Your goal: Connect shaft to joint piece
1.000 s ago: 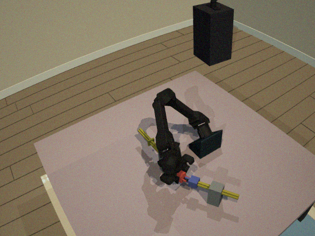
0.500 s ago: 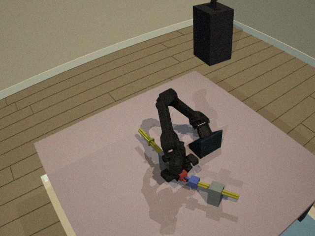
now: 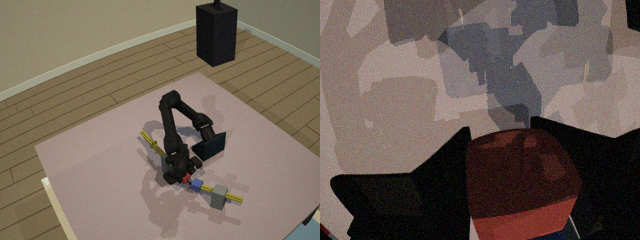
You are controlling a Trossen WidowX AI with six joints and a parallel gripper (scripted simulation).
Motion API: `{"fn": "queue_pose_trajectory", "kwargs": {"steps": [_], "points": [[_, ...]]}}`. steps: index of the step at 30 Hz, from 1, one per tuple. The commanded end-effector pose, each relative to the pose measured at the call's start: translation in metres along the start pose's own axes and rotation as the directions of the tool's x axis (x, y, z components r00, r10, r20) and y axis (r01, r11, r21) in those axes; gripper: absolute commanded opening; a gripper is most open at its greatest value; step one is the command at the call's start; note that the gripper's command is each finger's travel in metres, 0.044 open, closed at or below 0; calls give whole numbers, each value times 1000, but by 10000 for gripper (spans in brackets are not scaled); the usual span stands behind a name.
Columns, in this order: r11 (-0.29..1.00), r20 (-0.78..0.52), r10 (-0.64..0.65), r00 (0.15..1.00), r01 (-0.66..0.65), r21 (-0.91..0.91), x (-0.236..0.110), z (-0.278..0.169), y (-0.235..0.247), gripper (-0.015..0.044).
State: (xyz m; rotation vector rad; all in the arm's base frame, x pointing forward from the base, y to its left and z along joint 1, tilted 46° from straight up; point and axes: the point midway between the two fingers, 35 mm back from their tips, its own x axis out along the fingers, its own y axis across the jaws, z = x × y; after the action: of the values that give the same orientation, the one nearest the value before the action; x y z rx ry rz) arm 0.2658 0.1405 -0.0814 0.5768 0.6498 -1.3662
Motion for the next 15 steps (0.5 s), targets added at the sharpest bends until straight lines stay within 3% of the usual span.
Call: {"fn": "queue_pose_trajectory", "kwargs": {"steps": [1,3,8,11,15], "points": [[1000,-1,0,1000,0,-2,0,0,0,0],[1000,-1,0,1000,0,-2,0,0,0,0],[1000,-1,0,1000,0,-2,0,0,0,131],[1000,-1,0,1000,0,-2,0,0,0,147],[1000,-1,0,1000,0,-2,0,0,0,252]]}}
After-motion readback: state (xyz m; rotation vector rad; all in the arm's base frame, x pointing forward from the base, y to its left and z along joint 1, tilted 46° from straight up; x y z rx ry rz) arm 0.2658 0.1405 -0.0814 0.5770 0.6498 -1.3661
